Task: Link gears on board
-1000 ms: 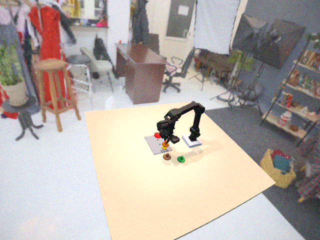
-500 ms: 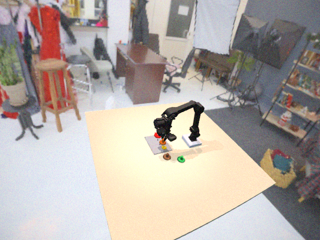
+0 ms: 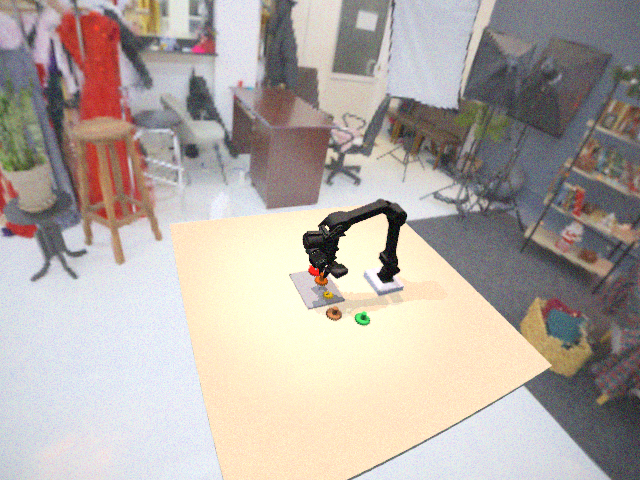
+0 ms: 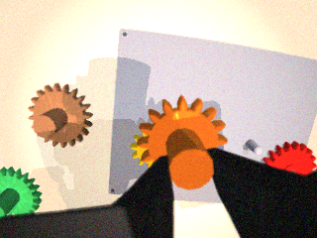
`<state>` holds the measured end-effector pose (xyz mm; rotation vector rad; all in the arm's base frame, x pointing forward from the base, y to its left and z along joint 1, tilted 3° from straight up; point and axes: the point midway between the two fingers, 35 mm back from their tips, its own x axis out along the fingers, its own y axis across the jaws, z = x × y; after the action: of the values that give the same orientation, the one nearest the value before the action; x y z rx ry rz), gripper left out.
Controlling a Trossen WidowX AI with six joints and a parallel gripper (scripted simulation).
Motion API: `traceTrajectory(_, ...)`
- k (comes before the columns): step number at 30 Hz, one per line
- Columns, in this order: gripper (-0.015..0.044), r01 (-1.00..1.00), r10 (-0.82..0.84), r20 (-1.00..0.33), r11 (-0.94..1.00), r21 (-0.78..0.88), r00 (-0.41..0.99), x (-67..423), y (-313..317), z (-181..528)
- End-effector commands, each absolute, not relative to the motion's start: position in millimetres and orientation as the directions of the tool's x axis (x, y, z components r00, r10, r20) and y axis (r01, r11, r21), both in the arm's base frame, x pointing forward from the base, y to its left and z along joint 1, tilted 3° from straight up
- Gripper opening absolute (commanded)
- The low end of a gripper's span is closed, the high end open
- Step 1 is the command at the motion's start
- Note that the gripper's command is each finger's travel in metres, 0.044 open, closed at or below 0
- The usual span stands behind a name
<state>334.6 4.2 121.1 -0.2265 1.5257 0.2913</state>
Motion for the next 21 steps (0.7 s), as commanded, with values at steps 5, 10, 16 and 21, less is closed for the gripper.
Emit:
traceTrajectory(5,0.0,-0.33,0.042,-0.999,0.944,0.033,0.02,331.9,-17.7,112.5)
traceTrajectory(10,0.0,-0.33,0.041,-0.999,0.943,0.032,0.02,329.7,-29.9,107.8)
traceTrajectory(16,0.0,-0.331,0.04,-0.999,0.943,0.032,0.019,326.4,-44.4,102.3)
traceTrajectory(21,0.0,-0.332,0.039,-0.999,0.943,0.031,0.018,323.1,-56.3,97.6)
